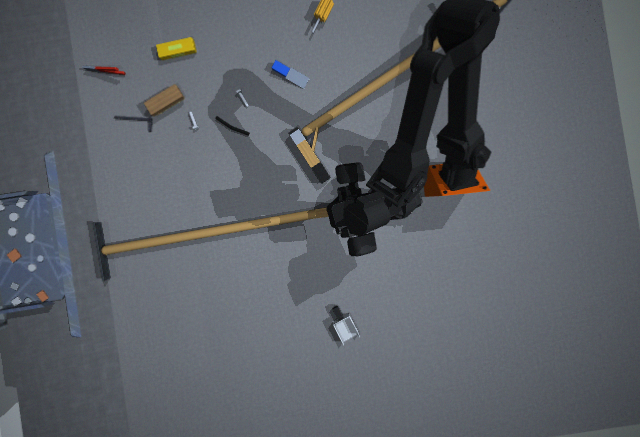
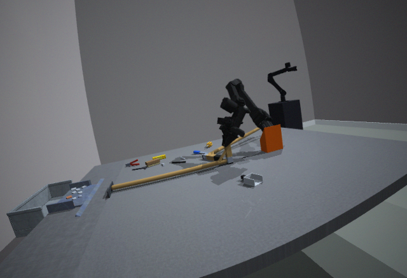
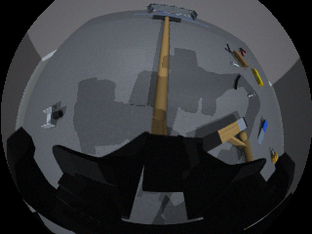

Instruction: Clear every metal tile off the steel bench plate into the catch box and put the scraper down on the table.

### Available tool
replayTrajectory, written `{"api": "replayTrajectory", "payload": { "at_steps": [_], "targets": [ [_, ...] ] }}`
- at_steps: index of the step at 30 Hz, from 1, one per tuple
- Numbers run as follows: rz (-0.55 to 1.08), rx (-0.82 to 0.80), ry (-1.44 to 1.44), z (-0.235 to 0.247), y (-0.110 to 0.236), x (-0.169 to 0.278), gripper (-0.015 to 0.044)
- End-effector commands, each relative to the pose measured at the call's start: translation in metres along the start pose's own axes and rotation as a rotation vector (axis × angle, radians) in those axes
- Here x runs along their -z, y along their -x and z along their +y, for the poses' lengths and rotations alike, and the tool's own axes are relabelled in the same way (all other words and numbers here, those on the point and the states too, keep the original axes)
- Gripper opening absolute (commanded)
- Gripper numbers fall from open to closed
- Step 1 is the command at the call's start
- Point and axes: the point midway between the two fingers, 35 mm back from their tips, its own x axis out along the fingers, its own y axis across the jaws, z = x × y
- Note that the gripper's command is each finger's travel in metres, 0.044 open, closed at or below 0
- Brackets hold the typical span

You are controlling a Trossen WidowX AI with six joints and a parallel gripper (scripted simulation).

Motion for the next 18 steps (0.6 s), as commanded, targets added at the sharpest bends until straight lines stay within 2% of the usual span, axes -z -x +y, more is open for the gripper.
{"api": "replayTrajectory", "payload": {
  "at_steps": [1,18],
  "targets": [
    [-0.005,0.003,-0.008,-0.005,0.001,-0.001,0.0],
    [0.0,0.003,-0.009,-0.028,0.003,-0.002,0.0]
  ]
}}
